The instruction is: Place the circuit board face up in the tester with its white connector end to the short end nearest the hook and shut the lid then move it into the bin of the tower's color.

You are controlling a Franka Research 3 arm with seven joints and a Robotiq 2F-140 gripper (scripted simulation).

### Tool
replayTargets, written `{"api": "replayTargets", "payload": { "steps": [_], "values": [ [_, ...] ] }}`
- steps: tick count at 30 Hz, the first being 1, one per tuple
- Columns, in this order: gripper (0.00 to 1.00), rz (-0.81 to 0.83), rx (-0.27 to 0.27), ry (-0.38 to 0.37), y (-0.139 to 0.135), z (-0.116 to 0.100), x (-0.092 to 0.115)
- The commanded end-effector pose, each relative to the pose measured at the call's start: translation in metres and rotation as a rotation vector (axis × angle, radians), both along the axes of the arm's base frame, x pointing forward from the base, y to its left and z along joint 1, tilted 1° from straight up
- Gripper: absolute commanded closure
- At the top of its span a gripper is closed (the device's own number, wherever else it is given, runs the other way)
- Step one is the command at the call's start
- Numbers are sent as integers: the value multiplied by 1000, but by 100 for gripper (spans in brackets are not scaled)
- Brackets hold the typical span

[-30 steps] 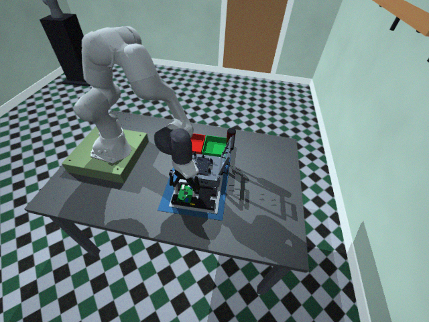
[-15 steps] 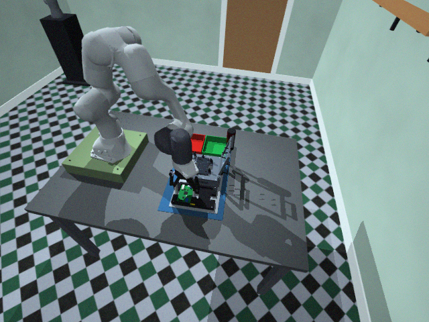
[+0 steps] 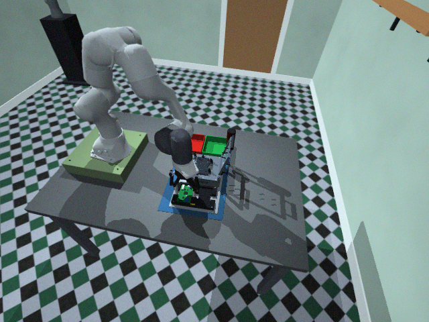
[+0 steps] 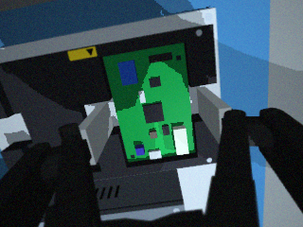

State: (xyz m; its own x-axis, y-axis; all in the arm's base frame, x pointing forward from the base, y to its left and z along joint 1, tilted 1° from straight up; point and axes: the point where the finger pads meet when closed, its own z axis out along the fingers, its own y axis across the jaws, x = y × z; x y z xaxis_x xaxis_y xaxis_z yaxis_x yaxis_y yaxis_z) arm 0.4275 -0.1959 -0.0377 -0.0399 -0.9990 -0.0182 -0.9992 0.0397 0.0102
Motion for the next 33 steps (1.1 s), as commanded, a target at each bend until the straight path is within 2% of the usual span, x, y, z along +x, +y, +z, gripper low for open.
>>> {"api": "replayTargets", "payload": {
  "steps": [1, 29, 30, 33],
  "values": [
    [42, 5, -2, -4, -2, 0, 2],
    [42, 5, -2, -4, -2, 0, 2],
    [46, 5, -2, -4, -2, 0, 2],
    [46, 5, -2, -4, -2, 0, 2]
  ]
}}
